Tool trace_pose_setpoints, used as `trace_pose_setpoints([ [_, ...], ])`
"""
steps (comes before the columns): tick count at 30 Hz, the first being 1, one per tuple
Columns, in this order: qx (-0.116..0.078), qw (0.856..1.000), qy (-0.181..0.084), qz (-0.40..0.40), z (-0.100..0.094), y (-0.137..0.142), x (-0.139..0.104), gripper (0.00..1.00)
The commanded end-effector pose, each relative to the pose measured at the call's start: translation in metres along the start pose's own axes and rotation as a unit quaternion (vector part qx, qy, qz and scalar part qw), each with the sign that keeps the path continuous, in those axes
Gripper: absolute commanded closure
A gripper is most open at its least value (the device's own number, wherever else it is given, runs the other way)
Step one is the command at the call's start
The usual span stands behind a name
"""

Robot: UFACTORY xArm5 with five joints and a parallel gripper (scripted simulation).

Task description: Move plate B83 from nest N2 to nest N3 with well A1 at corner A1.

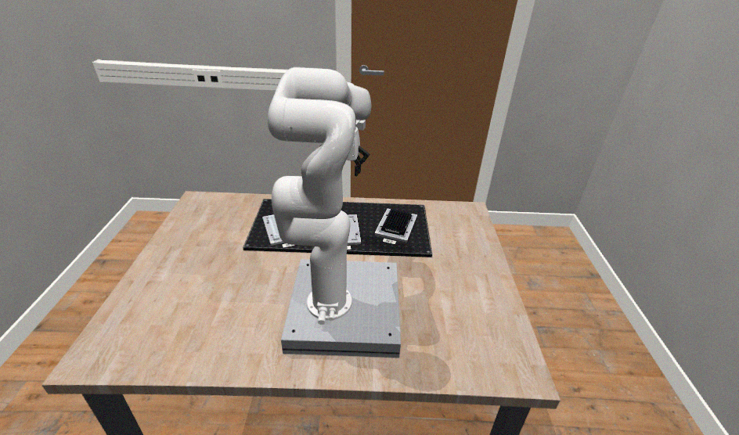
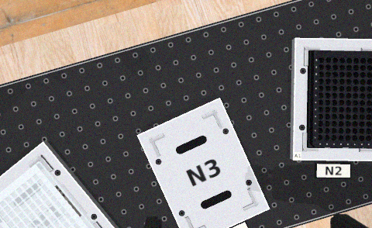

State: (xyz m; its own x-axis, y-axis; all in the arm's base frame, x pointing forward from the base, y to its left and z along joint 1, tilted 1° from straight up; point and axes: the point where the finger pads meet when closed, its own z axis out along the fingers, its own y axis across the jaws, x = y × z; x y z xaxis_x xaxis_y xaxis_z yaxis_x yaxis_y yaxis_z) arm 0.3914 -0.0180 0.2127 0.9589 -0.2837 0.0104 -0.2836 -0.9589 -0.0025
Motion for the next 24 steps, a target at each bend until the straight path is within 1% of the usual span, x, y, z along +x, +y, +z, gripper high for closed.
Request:
trace_pose_setpoints([
  [1, 0.0, 1.0, 0.002, 0.01, 0.004, 0.01, -0.001, 0.0],
  [15, 0.0, 1.0, 0.002, 0.01, 0.039, 0.069, -0.014, 0.0],
  [17, 0.0, 1.0, 0.002, 0.01, 0.039, 0.069, -0.014, 0.0],
  [24, 0.0, 1.0, 0.002, 0.01, 0.057, 0.098, -0.021, 0.0],
])
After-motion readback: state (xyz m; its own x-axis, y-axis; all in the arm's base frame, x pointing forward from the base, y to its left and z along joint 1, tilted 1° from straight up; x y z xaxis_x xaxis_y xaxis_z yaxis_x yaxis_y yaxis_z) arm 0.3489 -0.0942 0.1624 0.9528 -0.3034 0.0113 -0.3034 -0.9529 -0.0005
